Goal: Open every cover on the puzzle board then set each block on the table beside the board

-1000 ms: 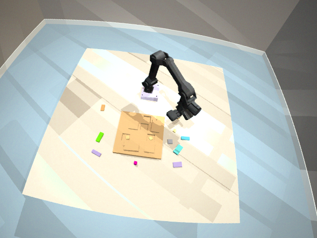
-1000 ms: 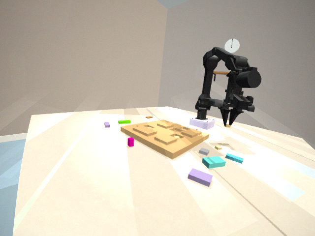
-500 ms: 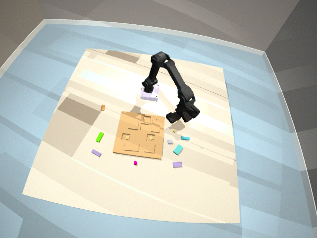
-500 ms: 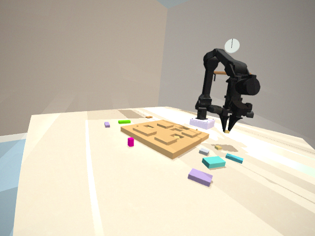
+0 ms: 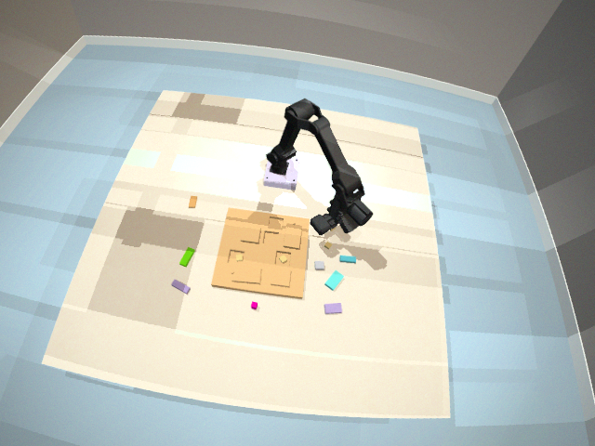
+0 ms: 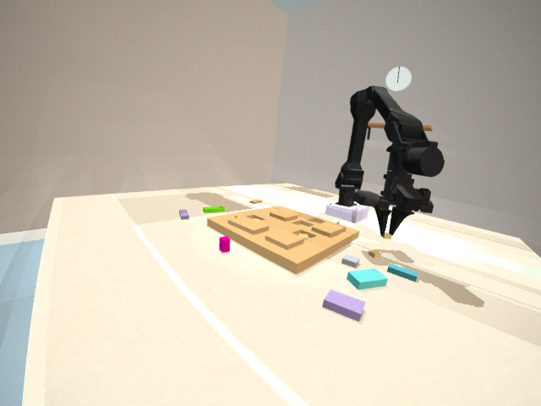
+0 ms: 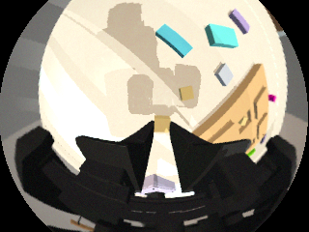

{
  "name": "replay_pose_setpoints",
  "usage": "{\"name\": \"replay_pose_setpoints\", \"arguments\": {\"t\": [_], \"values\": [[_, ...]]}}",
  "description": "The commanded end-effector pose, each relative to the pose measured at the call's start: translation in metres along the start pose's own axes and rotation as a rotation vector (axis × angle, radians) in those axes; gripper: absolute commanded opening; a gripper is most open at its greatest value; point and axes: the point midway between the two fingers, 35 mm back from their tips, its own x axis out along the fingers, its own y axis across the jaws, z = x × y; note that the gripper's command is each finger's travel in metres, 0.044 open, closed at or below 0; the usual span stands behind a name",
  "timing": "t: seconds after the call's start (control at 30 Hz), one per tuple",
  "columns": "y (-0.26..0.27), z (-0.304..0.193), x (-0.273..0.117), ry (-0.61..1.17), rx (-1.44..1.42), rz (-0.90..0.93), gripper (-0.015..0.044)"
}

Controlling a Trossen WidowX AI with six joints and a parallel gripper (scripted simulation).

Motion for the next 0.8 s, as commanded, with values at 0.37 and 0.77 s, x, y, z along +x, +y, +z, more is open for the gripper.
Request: {"name": "replay_pose_setpoints", "arguments": {"t": [0.37,0.77], "values": [[0.0,-0.005,0.028,0.012,-0.005,0.002,0.008],[0.0,-0.005,0.033,0.005,0.0,0.0,0.0106]]}}
